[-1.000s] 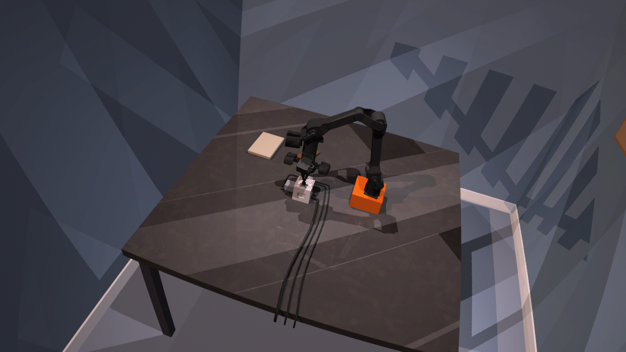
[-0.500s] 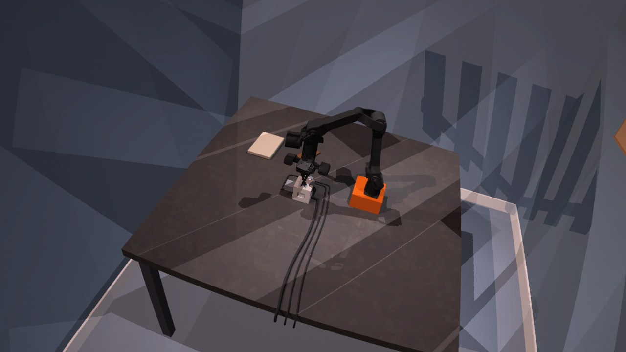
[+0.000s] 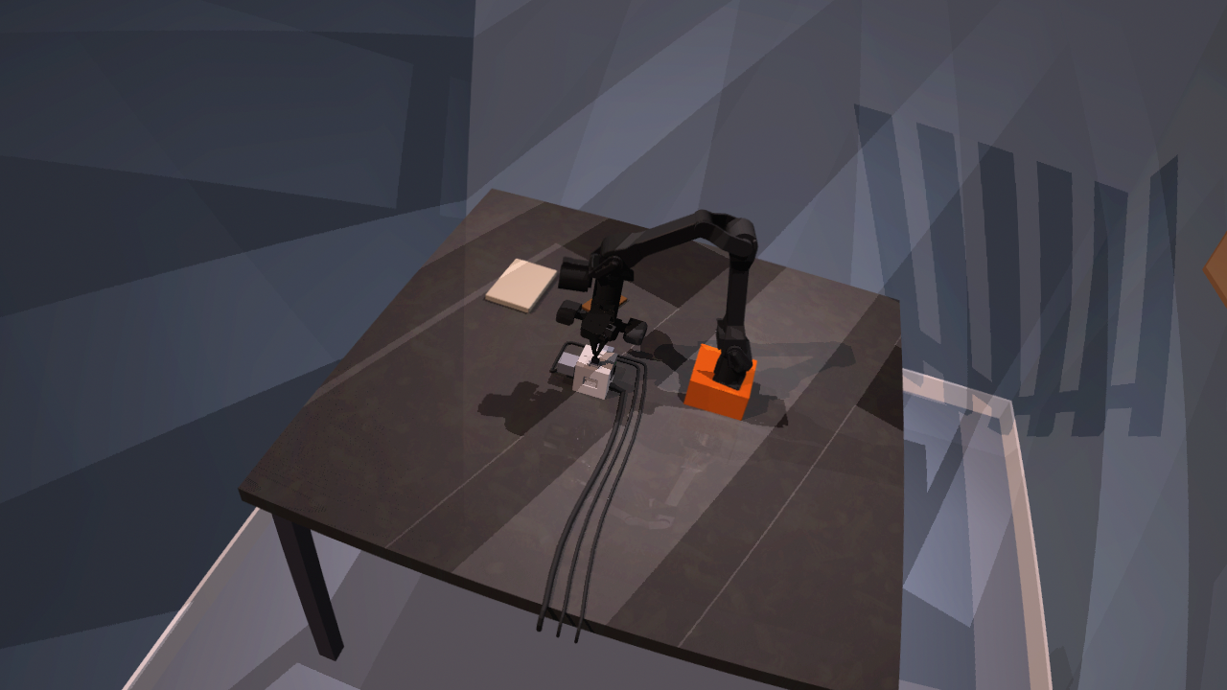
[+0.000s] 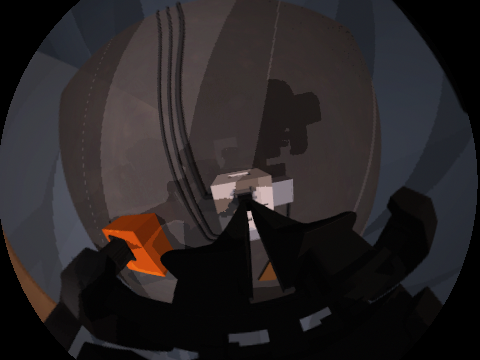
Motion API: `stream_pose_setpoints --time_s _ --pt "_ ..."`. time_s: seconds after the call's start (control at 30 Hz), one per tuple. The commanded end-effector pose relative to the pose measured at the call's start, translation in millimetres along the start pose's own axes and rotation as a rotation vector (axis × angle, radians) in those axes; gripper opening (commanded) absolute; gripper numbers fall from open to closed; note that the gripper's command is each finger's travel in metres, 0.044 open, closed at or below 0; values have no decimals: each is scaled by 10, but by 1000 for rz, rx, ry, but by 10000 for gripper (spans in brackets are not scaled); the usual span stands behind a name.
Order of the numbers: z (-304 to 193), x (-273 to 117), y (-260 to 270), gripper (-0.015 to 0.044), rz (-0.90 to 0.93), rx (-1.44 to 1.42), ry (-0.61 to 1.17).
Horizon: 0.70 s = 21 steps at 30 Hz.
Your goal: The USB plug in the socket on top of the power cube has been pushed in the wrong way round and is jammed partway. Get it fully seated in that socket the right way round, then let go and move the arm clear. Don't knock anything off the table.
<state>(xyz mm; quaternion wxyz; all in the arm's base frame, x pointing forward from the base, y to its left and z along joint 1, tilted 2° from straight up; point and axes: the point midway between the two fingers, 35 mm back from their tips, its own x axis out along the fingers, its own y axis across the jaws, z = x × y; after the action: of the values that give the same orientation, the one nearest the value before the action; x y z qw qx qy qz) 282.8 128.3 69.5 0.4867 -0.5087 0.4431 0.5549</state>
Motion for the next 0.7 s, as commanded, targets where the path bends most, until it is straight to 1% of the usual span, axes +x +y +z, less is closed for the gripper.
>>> stream_pose_setpoints --time_s 0.0,0.67 --pt "4 9 2 0 1 -6 -3" --pt "2 33 2 0 1 -6 -3"
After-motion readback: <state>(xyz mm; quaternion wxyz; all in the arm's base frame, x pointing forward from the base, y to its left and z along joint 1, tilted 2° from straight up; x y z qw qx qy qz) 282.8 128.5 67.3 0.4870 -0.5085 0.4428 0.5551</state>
